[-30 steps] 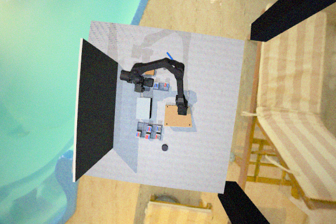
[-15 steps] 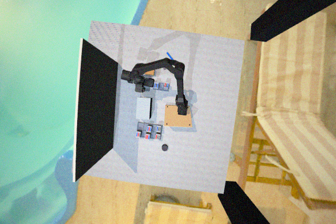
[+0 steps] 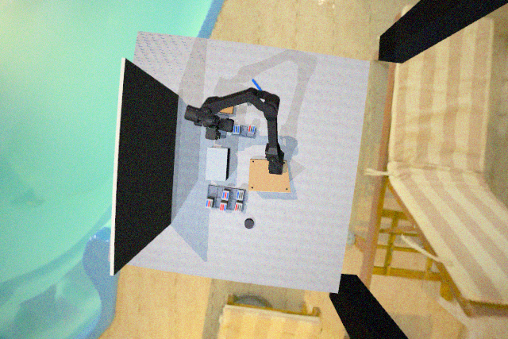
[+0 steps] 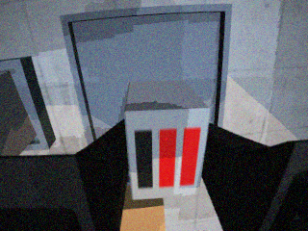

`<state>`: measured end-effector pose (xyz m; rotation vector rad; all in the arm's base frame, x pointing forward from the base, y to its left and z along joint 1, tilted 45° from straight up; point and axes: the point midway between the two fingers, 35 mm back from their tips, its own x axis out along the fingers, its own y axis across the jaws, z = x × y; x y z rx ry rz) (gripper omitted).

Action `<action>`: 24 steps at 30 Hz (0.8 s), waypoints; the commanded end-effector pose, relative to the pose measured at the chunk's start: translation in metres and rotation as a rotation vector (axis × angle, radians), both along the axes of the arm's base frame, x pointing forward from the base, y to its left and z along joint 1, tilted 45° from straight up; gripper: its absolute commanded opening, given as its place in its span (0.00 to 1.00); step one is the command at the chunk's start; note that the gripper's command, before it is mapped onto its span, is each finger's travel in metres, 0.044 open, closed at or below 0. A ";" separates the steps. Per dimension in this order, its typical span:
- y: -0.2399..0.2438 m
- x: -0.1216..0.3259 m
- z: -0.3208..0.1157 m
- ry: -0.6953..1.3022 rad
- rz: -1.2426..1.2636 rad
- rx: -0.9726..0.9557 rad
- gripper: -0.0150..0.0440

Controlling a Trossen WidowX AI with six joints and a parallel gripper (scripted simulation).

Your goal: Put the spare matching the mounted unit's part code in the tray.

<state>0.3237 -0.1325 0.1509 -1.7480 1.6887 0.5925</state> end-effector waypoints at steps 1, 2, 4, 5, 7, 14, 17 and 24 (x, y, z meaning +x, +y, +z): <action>0.000 0.000 0.000 0.000 0.000 0.000 0.30; 0.000 0.000 0.000 0.000 0.000 0.000 0.34; 0.000 0.000 0.000 0.000 0.000 0.000 0.43; 0.000 0.000 0.000 0.000 0.000 0.000 0.48; 0.000 0.000 0.000 0.000 0.000 0.000 0.57; 0.000 0.000 0.000 0.000 0.000 0.000 0.88; 0.000 0.000 0.000 0.000 0.000 0.000 1.00; 0.061 -0.004 0.057 0.007 0.004 0.011 1.00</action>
